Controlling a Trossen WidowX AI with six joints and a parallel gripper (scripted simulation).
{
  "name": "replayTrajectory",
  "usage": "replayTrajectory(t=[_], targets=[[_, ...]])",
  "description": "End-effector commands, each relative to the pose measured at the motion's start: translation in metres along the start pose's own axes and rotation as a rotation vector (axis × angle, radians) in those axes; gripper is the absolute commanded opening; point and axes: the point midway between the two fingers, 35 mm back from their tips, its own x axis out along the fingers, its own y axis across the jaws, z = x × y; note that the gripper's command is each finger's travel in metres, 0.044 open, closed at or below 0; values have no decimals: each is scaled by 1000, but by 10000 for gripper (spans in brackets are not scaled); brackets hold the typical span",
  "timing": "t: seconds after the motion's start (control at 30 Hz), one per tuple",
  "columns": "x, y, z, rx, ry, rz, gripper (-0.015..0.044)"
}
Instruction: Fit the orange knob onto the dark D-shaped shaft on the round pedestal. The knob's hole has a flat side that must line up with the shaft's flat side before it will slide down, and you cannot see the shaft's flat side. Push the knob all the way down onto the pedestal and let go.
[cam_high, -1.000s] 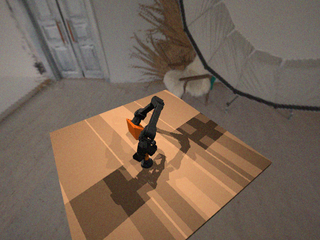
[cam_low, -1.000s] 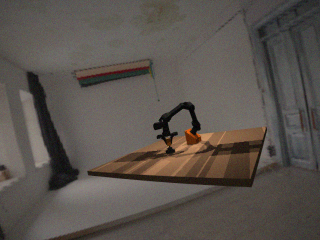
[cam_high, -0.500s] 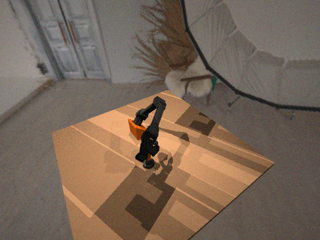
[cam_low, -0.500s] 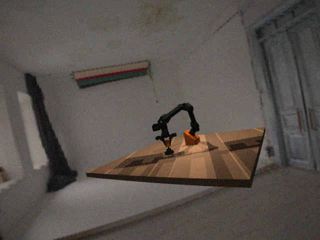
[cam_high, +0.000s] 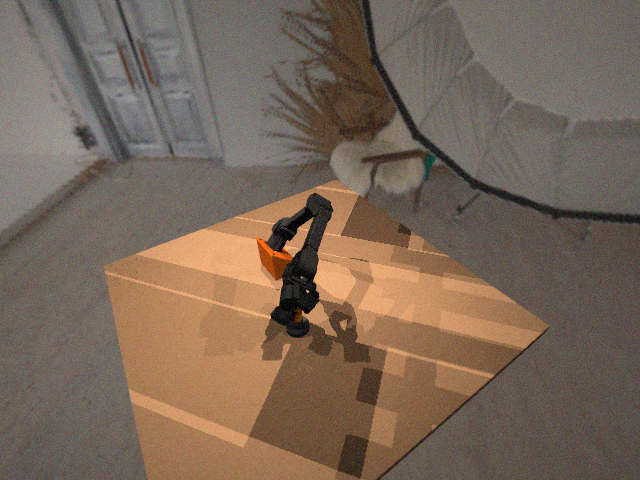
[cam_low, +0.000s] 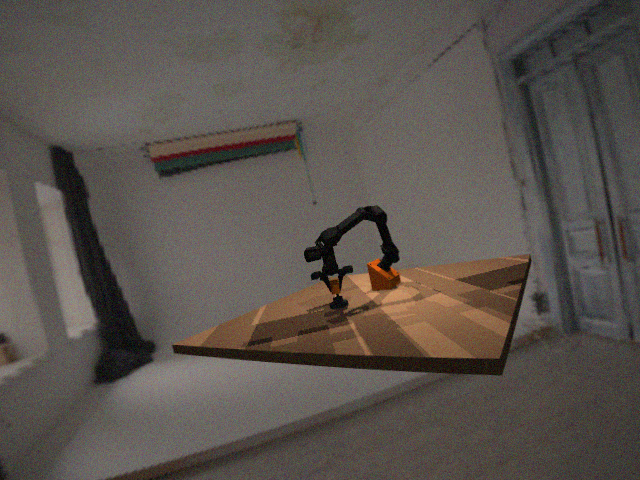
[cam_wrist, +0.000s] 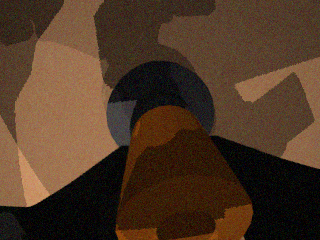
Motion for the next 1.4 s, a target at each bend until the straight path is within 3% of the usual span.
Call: replayTrajectory(t=[0.0,1.37], targets=[[0,0,-2,3,-3,-1,0],[-1,0,-3,3,-3,-1,0]])
